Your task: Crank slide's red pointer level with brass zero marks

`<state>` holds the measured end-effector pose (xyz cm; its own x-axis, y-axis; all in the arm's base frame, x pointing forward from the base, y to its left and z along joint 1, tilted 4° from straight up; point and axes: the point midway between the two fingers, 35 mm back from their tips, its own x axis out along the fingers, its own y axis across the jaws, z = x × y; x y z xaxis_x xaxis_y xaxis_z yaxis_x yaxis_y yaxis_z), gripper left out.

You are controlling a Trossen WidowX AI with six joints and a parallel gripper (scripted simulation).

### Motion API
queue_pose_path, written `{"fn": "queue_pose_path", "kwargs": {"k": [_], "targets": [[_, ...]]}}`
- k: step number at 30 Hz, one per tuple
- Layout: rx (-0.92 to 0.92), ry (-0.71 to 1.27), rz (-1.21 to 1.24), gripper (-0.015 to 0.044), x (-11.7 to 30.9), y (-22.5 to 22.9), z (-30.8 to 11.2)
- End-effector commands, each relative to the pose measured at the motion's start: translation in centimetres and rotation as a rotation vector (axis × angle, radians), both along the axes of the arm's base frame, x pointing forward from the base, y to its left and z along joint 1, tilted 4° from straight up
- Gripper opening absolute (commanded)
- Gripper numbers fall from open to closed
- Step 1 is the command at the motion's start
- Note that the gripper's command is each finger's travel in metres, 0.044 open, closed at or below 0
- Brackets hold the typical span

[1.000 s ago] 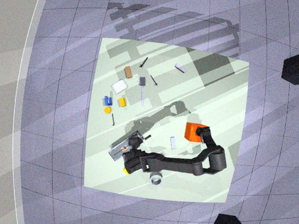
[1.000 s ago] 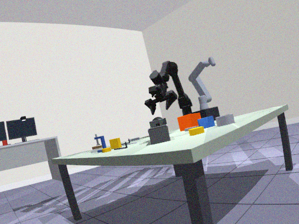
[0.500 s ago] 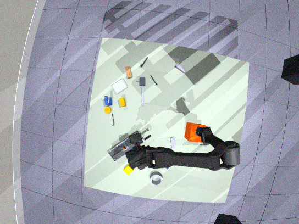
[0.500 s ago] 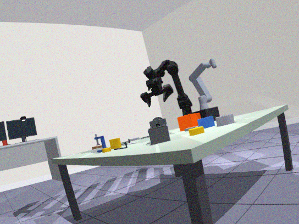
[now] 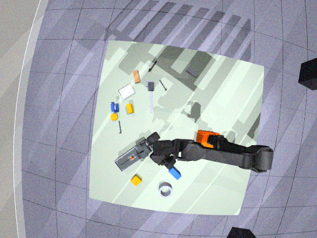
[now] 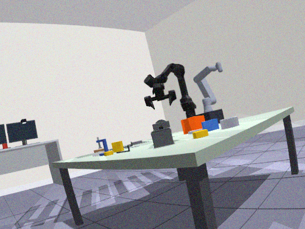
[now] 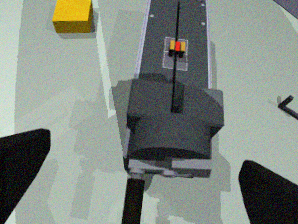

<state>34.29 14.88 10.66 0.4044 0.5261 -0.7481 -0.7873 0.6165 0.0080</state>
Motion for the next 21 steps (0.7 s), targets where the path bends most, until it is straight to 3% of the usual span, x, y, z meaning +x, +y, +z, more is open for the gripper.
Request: {"fn": "queue_pose_path", "kwargs": {"k": [1,16,21], "targets": [[0.008,-0.018,0.027,0.044,-0.4,-0.1,0.2],[0.007,-0.017,0.027,0.044,-0.6,-0.4,-7.4],[0.007,-0.017,0.027,0.044,-0.7,-0.4,-7.9]]}}
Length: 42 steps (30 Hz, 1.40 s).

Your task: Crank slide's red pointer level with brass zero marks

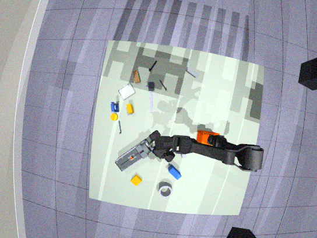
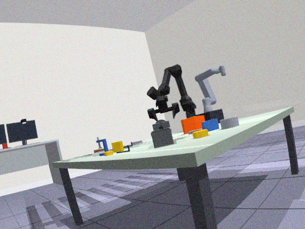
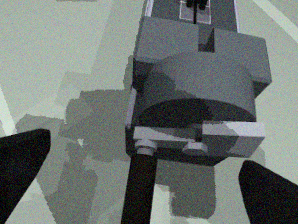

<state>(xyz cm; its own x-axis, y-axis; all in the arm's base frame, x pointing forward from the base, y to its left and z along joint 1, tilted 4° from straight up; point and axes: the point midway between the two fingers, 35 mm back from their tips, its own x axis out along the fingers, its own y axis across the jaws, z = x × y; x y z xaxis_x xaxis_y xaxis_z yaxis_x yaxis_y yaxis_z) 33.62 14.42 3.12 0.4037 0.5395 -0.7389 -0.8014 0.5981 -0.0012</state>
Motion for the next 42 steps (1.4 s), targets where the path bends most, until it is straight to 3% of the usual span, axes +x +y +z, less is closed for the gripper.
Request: {"fn": "queue_pose_path", "kwargs": {"k": [1,39,42], "targets": [[0.002,-0.001,0.004,0.044,0.0,0.0,-0.5],[0.002,-0.001,0.004,0.044,-0.2,-0.2,-6.3],[0.002,-0.001,0.004,0.0361,-0.2,-0.2,-6.3]]}}
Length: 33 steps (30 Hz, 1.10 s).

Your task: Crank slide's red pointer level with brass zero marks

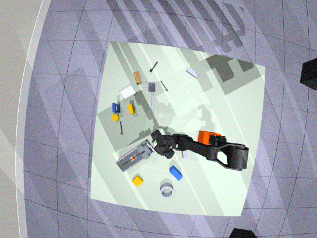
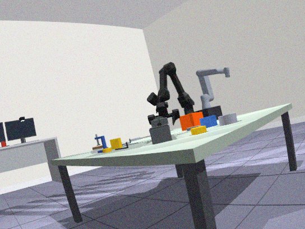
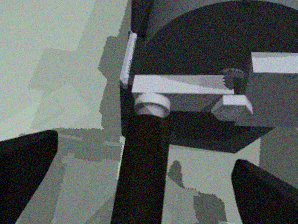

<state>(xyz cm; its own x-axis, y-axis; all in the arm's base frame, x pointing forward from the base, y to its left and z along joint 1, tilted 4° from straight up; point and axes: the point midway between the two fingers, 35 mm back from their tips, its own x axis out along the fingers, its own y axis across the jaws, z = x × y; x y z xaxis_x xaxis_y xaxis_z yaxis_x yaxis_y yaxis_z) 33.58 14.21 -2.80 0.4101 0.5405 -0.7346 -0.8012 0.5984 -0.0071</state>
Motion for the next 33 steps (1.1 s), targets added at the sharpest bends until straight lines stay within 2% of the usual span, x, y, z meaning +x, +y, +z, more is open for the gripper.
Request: {"fn": "queue_pose_path", "kwargs": {"k": [1,14,33], "targets": [[0.0,0.008,0.004,0.0335,-0.18,0.0,-0.36],[0.0,0.008,0.004,0.0,-0.18,0.0,-0.36],[0.0,0.008,0.004,0.0,-0.23,0.11,0.21]]}}
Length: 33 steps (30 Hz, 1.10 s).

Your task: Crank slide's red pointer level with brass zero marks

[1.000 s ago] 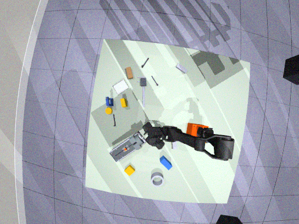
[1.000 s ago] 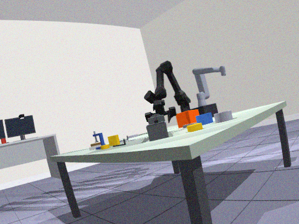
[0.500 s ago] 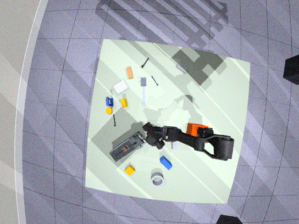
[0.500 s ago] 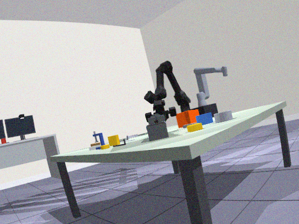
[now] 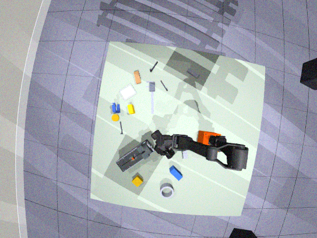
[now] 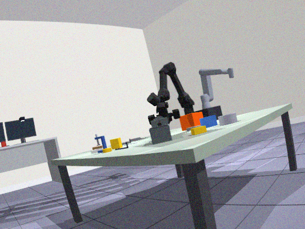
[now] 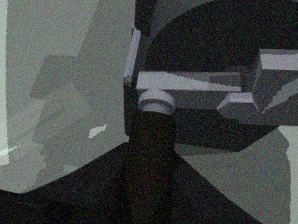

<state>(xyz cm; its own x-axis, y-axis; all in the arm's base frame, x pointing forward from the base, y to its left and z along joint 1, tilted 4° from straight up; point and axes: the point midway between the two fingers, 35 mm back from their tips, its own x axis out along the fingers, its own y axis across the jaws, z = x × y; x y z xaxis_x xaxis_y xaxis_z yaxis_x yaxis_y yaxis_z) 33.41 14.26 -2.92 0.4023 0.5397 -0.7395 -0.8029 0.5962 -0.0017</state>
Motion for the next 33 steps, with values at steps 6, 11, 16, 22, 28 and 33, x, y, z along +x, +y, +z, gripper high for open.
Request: {"fn": "queue_pose_path", "kwargs": {"k": [6,11,16,22,28,33], "targets": [[0.003,-0.001,0.001,0.0,-0.13,0.1,0.69],[0.003,-0.001,0.001,0.0,-0.11,0.11,1.01],[0.003,-0.001,0.001,0.0,-0.07,0.1,1.33],[0.003,-0.001,0.001,0.0,-0.03,0.07,1.37],[0.003,-0.001,0.001,0.0,0.0,0.06,1.39],[0.003,-0.001,0.001,0.0,0.01,0.06,1.4]]}}
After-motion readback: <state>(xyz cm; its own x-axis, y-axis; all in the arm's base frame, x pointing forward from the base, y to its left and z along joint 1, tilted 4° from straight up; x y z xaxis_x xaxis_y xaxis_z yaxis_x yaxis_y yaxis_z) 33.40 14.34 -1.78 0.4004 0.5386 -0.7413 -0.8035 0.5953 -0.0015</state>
